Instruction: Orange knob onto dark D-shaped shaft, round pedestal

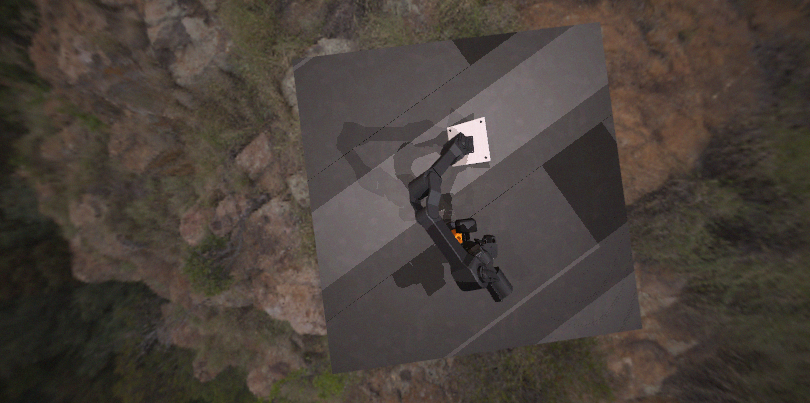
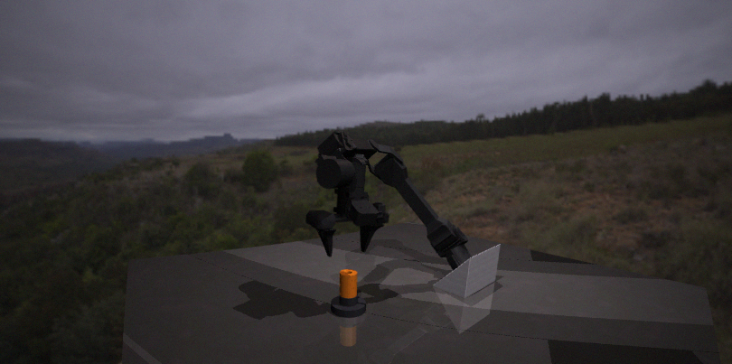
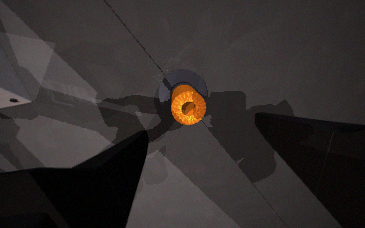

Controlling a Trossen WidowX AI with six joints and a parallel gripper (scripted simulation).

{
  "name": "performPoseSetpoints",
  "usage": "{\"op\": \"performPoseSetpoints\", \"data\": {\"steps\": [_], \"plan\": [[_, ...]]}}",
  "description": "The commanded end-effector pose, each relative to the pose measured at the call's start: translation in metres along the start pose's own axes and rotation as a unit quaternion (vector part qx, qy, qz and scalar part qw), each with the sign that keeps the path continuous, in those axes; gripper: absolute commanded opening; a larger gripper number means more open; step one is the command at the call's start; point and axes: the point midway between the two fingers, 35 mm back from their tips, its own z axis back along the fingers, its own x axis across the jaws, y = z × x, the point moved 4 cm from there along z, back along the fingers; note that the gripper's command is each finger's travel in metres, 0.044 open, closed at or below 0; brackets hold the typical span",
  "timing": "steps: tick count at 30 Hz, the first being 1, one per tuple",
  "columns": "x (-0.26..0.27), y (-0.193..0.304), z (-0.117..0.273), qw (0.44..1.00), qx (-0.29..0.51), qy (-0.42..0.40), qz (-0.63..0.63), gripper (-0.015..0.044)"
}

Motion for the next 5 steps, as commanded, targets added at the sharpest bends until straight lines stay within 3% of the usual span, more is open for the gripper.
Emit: {"op": "performPoseSetpoints", "data": {"steps": [1,5], "plan": [[-0.0004,0.0,0.0009,1.0,0.0,-0.009,-0.001,0.044],[-0.0004,0.0,0.0009,1.0,0.0,-0.009,-0.001,0.044]]}}
